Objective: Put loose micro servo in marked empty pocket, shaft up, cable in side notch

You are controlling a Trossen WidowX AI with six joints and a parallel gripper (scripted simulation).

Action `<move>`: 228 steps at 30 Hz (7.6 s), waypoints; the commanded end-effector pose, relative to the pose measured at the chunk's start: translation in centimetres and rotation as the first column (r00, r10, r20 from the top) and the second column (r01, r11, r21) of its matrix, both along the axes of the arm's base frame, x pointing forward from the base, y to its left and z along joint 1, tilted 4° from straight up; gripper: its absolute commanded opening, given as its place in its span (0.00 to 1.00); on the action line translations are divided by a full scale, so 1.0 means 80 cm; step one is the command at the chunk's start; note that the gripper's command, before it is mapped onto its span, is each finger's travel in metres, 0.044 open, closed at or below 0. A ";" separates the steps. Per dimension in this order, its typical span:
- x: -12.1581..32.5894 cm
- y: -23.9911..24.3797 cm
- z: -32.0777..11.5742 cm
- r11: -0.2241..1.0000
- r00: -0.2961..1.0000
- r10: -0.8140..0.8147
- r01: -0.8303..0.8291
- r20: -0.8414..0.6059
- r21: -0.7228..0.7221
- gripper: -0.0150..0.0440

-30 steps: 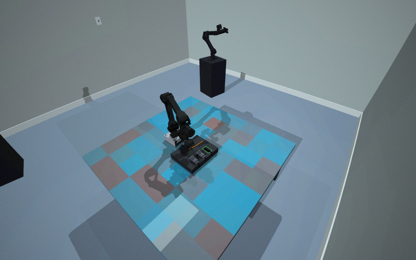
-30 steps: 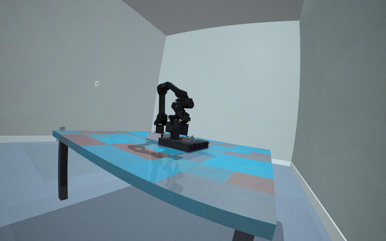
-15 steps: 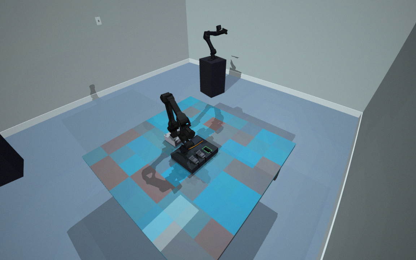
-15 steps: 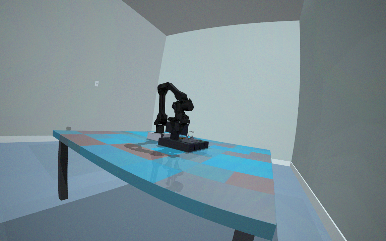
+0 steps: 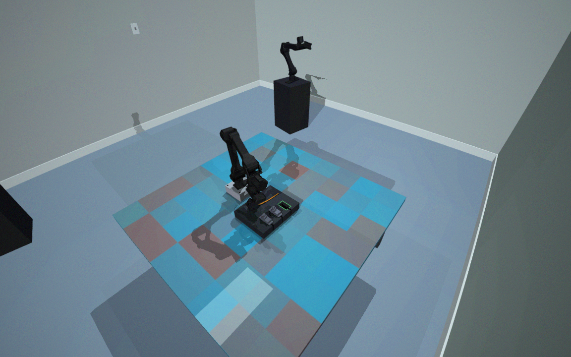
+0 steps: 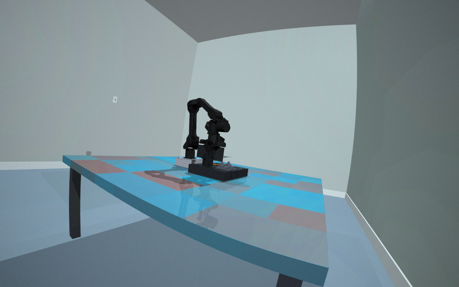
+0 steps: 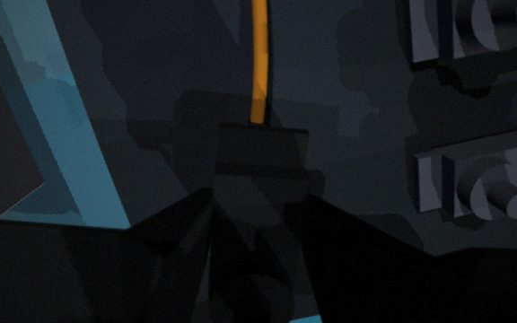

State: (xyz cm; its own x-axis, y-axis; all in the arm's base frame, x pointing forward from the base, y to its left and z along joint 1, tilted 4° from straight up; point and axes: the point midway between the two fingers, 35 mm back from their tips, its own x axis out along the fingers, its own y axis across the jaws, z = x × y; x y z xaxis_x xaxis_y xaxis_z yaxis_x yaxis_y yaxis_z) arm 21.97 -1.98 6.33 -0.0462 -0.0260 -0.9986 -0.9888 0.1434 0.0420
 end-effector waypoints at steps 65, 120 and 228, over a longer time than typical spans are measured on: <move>0.004 0.154 0.033 0.939 0.939 -0.343 0.343 0.011 0.002 0.25; 0.110 0.172 0.031 0.304 0.304 -0.952 0.953 0.045 -0.010 0.25; 0.114 0.174 0.001 0.302 0.302 -0.952 0.953 0.044 -0.007 0.75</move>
